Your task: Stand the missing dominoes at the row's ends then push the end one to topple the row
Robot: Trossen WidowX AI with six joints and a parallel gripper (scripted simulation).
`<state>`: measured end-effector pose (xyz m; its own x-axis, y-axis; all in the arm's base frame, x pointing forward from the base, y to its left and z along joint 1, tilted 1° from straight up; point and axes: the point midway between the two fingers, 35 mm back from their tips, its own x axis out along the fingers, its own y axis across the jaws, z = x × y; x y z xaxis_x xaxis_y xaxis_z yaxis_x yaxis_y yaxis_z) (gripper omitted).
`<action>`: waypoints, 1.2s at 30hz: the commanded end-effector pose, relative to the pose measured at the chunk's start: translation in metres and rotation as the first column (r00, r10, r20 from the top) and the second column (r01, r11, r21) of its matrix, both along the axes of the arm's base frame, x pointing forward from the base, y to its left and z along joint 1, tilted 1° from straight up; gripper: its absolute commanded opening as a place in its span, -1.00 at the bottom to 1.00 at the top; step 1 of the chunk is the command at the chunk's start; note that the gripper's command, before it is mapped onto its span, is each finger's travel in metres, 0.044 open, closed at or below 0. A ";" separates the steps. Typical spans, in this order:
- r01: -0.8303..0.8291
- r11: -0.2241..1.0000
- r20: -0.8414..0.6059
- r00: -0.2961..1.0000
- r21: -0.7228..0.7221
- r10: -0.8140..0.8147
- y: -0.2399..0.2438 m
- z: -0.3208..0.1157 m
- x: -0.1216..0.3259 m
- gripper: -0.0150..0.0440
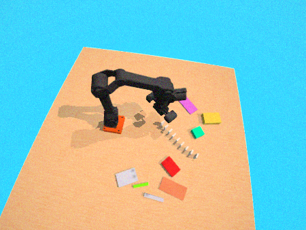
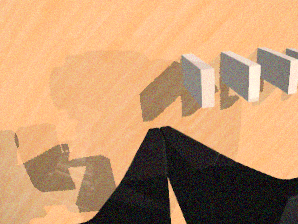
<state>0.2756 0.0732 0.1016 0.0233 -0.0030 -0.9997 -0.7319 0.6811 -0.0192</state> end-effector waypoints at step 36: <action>-0.004 1.000 -0.001 1.000 -0.004 0.004 -0.024 -0.080 0.025 -0.49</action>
